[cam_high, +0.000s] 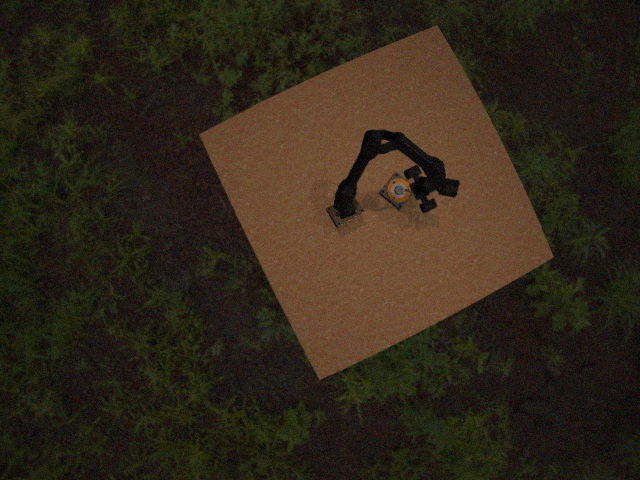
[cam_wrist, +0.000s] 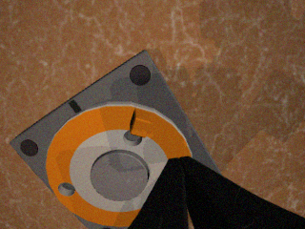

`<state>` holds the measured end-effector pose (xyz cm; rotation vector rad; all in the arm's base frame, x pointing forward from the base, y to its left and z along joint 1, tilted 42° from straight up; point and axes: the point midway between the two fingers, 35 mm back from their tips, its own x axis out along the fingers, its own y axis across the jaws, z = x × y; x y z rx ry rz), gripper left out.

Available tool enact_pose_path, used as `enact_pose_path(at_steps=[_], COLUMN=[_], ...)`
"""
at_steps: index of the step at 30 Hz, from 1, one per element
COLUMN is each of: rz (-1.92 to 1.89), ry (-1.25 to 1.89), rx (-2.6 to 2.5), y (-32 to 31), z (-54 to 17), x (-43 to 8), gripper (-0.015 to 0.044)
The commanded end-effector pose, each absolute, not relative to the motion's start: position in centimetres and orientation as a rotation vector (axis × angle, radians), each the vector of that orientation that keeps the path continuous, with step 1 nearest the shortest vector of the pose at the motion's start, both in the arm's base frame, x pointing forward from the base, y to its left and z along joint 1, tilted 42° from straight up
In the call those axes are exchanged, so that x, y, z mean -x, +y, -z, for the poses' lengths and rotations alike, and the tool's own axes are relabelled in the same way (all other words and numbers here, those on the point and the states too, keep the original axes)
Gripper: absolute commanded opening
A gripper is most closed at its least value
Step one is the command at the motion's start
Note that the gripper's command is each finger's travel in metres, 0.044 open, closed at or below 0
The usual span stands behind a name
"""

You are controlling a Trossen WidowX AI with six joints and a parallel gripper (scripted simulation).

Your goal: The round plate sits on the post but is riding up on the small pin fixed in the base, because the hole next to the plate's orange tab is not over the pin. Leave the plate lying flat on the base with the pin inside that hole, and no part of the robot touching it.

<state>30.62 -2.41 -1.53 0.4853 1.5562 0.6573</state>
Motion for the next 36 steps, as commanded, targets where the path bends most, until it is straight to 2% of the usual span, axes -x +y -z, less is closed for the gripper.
enact_pose_path(at_steps=[1, 10, 36], rz=[-0.665, -0.667, -0.668], ry=[1.561, 1.560, 1.560], rx=[-0.472, -0.474, -0.475], y=[-2.0, 0.9, 3.0], z=[2.1, 5.4, 3.7], x=[-30.4, -29.9, -31.2], gripper=[0.0000, 0.0000, 0.0000])
